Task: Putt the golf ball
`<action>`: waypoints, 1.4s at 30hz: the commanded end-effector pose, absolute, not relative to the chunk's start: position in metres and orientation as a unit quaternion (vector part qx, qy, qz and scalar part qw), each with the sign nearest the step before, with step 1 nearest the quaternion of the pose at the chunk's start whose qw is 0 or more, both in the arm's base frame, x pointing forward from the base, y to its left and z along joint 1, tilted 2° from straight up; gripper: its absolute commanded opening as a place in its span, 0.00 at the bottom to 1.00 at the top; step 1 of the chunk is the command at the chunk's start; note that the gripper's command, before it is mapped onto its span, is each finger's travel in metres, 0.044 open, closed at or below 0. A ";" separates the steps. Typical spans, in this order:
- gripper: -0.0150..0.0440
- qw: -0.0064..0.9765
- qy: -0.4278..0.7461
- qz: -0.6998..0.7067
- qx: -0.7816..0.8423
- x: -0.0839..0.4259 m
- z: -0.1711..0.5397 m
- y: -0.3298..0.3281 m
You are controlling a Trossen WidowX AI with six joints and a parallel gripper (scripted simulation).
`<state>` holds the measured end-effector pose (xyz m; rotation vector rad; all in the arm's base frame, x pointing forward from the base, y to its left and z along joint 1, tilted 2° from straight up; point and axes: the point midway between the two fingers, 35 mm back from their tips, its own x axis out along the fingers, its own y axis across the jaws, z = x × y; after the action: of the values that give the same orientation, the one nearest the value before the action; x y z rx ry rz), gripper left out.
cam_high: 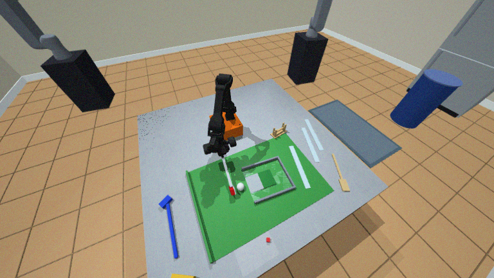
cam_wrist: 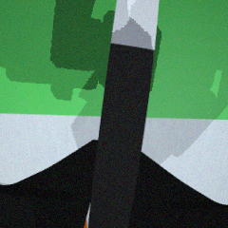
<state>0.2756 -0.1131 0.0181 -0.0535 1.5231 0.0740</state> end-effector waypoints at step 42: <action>0.25 0.725 0.688 0.027 -0.019 0.269 0.069 -0.105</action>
<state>0.2682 -0.1047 0.0693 -0.0420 1.5203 0.0606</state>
